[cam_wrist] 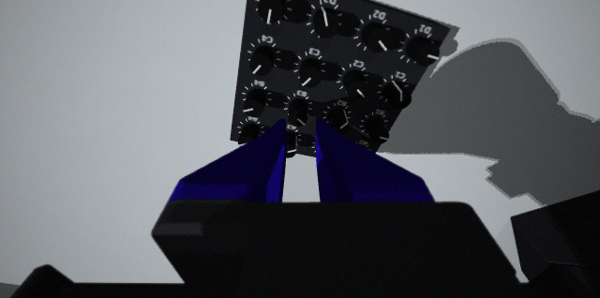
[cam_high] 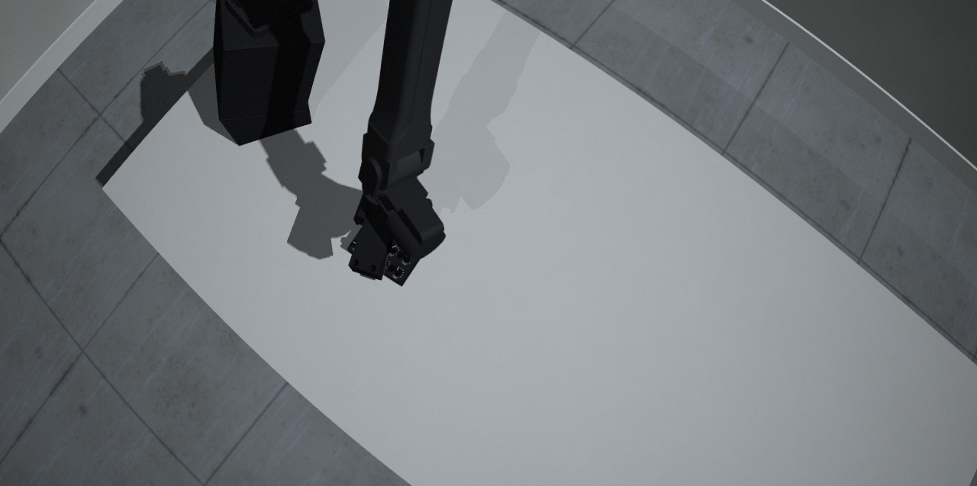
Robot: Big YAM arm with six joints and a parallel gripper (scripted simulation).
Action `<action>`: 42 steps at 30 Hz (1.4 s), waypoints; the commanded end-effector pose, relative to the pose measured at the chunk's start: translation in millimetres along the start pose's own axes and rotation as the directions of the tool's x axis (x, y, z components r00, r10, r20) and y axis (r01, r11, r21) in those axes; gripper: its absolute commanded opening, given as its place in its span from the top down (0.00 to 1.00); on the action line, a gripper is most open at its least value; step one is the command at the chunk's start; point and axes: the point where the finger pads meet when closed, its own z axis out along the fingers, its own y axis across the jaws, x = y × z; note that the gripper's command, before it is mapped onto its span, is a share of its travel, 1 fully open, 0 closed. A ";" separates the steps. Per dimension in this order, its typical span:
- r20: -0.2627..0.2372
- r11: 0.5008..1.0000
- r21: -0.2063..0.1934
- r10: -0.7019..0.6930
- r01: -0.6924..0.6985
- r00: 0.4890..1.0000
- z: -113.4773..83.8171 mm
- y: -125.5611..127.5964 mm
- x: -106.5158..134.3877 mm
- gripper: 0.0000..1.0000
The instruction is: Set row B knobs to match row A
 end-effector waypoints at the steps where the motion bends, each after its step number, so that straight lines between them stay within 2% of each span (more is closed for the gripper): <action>1: 0.014 1.000 -0.012 -0.007 0.007 1.000 5.7 10.9 -4.6 0.82; 42: 0.012 1.000 -0.008 -0.006 0.006 1.000 7.8 8.4 -3.8 0.82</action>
